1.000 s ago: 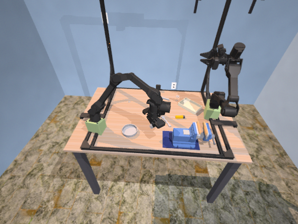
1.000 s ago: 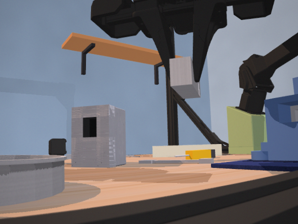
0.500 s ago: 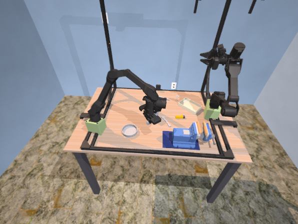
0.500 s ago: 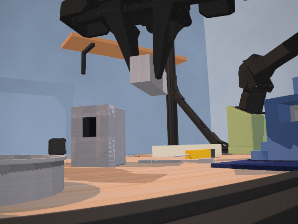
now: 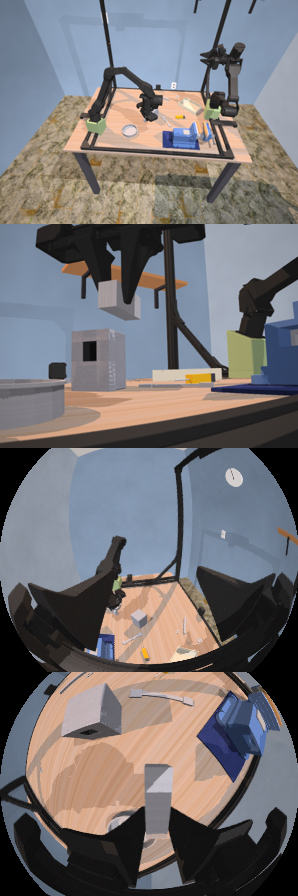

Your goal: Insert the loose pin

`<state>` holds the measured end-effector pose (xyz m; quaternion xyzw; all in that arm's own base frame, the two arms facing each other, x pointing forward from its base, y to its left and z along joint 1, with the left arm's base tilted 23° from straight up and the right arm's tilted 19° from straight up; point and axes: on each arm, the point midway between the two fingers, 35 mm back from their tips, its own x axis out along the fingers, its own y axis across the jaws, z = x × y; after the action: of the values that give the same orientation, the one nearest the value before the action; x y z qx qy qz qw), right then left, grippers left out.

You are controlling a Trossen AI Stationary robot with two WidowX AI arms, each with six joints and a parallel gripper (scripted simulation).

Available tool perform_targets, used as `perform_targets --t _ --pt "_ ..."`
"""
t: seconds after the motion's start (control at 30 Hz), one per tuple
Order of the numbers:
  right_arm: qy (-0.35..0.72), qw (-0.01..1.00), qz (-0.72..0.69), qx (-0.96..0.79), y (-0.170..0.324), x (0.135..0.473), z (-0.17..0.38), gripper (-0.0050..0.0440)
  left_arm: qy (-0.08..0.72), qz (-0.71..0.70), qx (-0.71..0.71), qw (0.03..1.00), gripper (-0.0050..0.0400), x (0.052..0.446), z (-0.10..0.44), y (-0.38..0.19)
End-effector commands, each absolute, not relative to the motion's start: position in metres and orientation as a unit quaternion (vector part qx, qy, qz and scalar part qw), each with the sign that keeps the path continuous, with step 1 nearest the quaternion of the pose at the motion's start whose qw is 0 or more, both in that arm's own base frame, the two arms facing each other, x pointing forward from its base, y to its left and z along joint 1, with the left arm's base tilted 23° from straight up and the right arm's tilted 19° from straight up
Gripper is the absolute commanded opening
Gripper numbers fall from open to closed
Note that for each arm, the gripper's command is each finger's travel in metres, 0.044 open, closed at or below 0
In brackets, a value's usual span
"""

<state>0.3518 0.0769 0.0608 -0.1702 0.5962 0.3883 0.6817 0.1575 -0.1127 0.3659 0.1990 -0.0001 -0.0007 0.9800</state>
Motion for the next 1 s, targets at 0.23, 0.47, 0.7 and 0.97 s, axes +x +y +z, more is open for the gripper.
perform_targets --t 0.23,0.47,0.7,0.97 --pt "0.594 0.683 0.388 -0.172 0.091 0.327 0.069 0.0 0.0 0.0 0.2 0.98 0.04 0.157 0.366 -0.112" --pt "0.595 0.683 0.388 -0.172 0.099 0.316 0.072 0.0 0.0 0.0 0.2 0.98 0.04 0.157 0.366 -0.112" --pt "0.595 0.682 0.389 -0.171 0.108 0.303 0.075 0.0 0.0 0.0 0.2 0.98 0.04 0.157 0.366 -0.112" --pt "0.597 0.681 0.389 -0.17 0.12 0.281 0.079 0.0 0.0 0.0 0.2 0.98 0.04 0.157 0.366 -0.112"
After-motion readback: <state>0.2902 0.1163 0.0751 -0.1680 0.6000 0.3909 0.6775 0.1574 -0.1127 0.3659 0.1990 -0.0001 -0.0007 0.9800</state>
